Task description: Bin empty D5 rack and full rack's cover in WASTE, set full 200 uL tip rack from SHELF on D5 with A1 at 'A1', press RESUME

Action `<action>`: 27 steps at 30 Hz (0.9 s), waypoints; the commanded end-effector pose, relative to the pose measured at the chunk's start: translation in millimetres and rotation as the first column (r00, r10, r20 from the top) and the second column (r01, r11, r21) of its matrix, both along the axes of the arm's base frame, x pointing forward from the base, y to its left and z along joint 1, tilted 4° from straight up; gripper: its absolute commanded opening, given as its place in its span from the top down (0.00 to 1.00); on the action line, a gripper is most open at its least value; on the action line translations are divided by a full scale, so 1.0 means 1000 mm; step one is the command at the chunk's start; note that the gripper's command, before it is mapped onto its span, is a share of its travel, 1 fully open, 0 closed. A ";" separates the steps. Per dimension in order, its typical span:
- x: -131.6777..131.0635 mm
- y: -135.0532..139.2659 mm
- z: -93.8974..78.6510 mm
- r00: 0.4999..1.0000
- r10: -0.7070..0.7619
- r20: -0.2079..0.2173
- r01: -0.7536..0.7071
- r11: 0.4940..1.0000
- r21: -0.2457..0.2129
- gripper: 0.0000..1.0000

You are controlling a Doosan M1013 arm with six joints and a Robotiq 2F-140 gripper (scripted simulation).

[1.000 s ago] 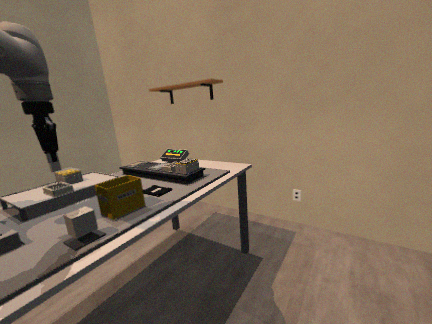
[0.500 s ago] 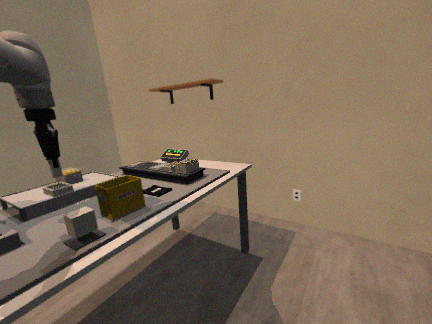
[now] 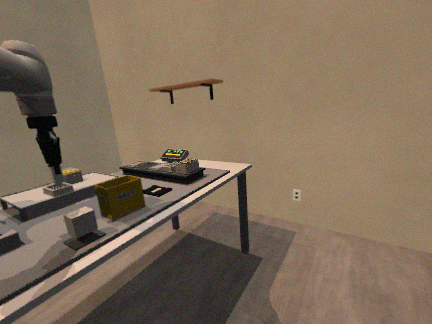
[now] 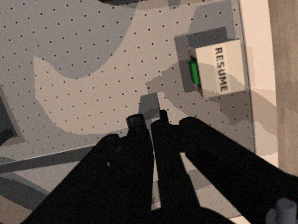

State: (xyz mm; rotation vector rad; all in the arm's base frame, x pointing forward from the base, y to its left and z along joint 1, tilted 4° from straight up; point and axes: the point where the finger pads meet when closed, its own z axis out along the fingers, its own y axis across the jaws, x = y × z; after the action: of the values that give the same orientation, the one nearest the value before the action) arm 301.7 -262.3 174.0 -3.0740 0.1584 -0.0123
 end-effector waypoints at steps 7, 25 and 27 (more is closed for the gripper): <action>0.000 0.001 -0.012 1.000 0.000 0.000 0.000 1.000 0.000 1.00; 0.000 0.002 -0.039 1.000 0.000 0.000 0.000 1.000 0.000 1.00; 0.000 0.003 -0.042 1.000 0.000 0.000 0.000 1.000 0.000 1.00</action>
State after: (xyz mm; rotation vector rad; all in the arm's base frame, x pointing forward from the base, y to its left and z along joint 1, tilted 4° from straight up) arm 302.1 -259.9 134.9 -3.0741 0.1579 -0.0117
